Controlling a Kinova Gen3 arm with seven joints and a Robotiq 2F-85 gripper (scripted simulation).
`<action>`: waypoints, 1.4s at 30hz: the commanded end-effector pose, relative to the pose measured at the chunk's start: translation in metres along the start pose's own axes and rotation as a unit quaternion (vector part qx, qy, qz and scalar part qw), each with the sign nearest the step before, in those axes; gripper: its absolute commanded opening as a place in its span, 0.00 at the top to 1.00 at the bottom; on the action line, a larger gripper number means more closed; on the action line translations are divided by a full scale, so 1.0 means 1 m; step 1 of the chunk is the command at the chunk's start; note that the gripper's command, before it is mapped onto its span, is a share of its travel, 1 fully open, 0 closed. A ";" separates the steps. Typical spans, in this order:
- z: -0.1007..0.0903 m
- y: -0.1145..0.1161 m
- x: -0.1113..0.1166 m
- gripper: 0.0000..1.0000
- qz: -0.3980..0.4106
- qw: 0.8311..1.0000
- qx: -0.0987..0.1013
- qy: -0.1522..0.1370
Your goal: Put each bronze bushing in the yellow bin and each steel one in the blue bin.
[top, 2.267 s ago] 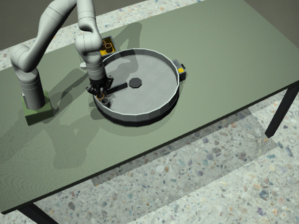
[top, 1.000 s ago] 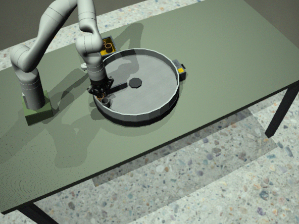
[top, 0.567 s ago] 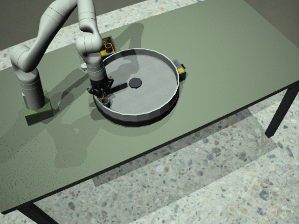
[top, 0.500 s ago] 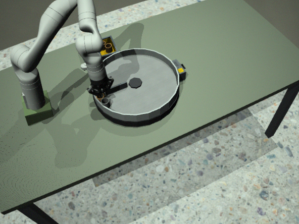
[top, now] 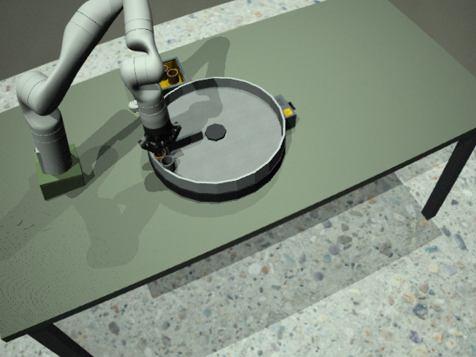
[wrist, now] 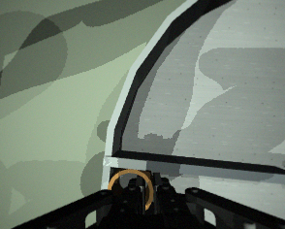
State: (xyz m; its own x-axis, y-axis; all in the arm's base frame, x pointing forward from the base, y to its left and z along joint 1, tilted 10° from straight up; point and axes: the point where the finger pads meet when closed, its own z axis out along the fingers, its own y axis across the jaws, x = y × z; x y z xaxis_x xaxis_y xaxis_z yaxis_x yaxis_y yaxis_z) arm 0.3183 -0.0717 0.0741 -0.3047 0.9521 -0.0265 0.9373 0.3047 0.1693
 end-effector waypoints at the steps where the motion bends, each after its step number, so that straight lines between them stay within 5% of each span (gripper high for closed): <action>1: 0.000 0.000 0.000 1.00 0.000 1.000 -0.001 0.000; 42: -0.012 0.000 0.000 1.00 0.001 1.000 0.003 0.000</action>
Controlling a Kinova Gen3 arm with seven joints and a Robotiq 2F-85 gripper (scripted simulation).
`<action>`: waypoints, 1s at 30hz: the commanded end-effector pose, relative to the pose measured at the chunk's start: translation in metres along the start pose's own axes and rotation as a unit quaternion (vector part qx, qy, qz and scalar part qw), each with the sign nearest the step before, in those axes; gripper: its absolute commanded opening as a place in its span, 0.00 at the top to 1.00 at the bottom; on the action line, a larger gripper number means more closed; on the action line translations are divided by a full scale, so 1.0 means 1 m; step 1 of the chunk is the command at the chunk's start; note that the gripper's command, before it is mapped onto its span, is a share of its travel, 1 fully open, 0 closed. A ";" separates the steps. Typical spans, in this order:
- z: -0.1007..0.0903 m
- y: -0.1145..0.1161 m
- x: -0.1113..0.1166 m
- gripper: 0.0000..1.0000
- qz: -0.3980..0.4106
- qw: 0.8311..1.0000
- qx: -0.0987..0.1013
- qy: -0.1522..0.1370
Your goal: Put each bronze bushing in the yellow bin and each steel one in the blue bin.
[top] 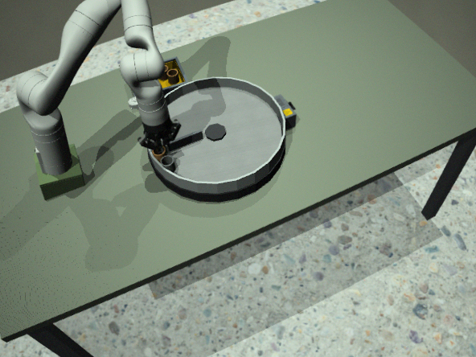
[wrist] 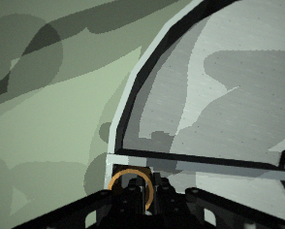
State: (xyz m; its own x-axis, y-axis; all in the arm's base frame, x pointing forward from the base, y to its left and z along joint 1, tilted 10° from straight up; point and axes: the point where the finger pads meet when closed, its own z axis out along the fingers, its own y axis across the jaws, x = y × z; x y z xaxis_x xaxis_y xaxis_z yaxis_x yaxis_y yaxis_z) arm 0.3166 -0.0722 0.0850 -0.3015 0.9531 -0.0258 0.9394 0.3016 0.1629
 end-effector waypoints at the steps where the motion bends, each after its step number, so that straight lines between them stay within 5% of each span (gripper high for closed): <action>1: -0.001 0.000 0.000 1.00 0.000 1.000 -0.001 0.000; 30: -0.010 0.000 0.000 1.00 0.000 1.000 -0.001 0.000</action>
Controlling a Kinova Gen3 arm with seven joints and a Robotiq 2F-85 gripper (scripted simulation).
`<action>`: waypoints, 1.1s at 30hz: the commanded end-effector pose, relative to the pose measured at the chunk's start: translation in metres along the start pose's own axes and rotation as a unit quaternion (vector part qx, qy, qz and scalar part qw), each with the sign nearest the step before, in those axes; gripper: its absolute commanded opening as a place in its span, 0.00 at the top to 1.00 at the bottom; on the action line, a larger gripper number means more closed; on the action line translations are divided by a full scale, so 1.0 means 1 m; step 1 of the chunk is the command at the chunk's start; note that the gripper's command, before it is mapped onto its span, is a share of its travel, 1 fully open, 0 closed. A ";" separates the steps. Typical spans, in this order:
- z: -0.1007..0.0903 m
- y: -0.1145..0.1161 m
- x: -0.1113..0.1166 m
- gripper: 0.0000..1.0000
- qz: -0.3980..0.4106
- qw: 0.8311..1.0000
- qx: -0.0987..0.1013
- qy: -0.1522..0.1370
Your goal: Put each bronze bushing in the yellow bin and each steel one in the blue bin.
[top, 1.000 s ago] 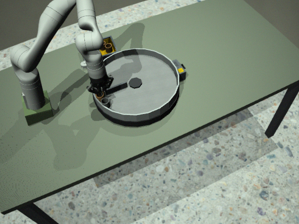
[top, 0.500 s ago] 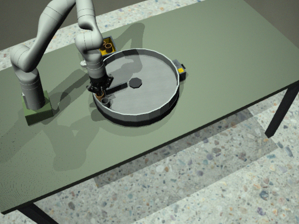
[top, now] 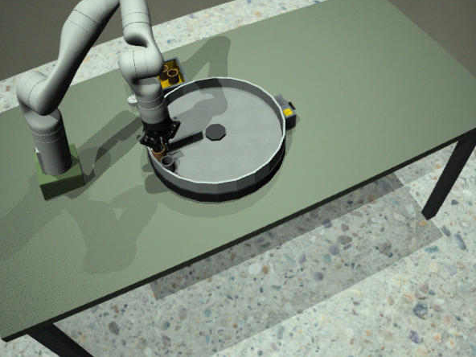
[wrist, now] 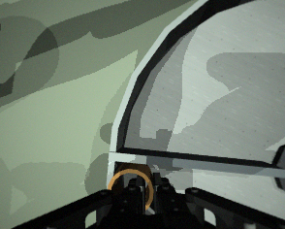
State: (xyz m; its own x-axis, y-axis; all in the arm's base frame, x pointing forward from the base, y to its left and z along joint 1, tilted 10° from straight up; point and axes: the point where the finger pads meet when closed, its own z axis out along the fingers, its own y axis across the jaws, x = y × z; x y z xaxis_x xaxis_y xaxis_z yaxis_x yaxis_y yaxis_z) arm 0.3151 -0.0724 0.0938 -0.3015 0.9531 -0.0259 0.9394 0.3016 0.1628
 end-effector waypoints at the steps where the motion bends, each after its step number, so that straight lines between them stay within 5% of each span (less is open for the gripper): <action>1: -0.001 0.000 0.000 1.00 0.000 1.000 -0.001 0.000; 33: -0.010 0.000 0.000 1.00 0.000 1.000 -0.001 0.000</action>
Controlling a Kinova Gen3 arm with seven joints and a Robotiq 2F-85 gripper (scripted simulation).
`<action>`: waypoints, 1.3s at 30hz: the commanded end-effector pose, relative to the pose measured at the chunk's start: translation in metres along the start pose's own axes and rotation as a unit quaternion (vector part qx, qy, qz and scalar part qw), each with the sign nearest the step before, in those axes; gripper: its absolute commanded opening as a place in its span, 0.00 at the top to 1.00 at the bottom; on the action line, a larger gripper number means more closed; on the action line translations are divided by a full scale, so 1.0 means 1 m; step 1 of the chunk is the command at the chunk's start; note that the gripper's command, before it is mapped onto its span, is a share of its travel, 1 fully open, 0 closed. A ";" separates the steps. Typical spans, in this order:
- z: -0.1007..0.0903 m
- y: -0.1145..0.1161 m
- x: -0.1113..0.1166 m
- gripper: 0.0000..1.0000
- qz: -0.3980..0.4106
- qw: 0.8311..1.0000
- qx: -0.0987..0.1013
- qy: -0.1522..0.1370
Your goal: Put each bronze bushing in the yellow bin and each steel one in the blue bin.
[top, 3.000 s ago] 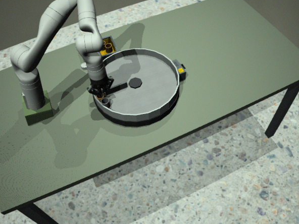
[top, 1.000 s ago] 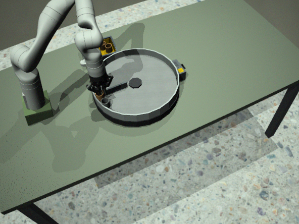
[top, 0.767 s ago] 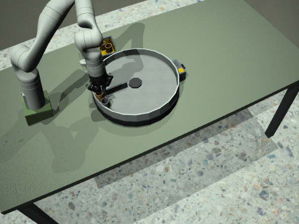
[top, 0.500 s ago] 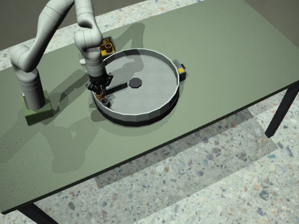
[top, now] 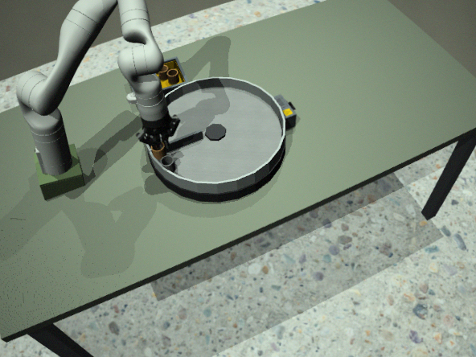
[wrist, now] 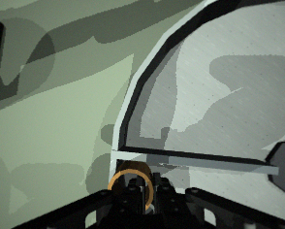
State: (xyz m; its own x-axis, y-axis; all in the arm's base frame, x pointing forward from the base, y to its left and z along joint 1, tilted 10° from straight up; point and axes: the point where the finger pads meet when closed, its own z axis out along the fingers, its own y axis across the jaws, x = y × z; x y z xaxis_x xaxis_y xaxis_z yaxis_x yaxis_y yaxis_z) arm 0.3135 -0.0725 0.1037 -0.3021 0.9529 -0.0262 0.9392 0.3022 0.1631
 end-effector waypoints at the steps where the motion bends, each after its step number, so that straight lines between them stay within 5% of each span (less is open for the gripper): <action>1: -0.001 0.000 0.000 1.00 0.000 1.000 -0.001 0.000; 39: -0.012 0.000 0.000 1.00 0.000 1.000 -0.001 0.000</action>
State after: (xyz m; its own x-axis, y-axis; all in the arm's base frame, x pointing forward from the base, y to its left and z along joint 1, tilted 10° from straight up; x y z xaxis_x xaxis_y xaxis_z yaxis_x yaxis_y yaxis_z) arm 0.3113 -0.0730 0.1155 -0.3017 0.9530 -0.0265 0.9393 0.3019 0.1627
